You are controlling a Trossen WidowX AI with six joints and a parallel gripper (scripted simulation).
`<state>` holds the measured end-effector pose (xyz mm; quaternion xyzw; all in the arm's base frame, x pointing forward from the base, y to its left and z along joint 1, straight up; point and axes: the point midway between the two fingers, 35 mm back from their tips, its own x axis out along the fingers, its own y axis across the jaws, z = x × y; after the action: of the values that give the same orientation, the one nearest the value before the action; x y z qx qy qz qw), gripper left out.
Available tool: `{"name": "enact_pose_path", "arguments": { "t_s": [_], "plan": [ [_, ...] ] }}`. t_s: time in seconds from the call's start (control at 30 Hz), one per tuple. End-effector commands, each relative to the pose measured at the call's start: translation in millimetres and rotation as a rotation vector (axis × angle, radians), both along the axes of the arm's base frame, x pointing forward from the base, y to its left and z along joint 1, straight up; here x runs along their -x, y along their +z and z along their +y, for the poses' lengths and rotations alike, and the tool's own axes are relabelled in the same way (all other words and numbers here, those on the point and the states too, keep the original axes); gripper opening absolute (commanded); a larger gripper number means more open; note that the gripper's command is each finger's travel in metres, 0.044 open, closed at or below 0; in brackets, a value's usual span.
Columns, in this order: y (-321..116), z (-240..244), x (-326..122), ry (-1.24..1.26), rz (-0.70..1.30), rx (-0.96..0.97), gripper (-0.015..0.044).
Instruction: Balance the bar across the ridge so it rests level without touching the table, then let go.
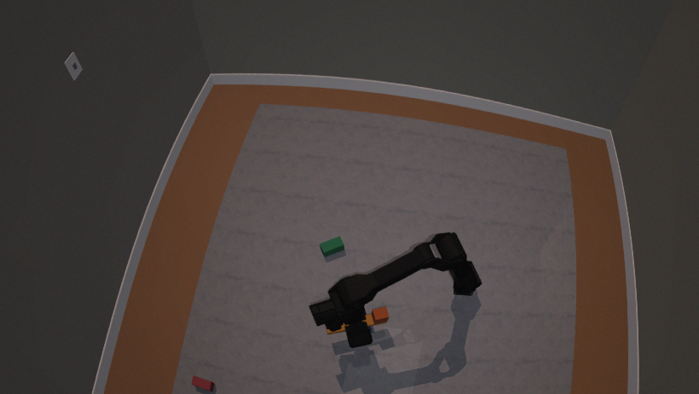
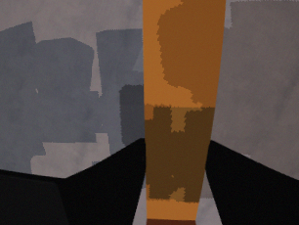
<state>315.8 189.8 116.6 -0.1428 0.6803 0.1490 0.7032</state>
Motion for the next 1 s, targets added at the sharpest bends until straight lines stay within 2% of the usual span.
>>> {"name": "enact_pose_path", "arguments": {
  "t_s": [0.0,0.97],
  "plan": [
    [-1.3,0.3,0.2,-0.001,0.001,-0.002,0.0],
    [-3.8,0.4,0.0,-0.001,0.001,-0.002,0.0]
  ]
}}
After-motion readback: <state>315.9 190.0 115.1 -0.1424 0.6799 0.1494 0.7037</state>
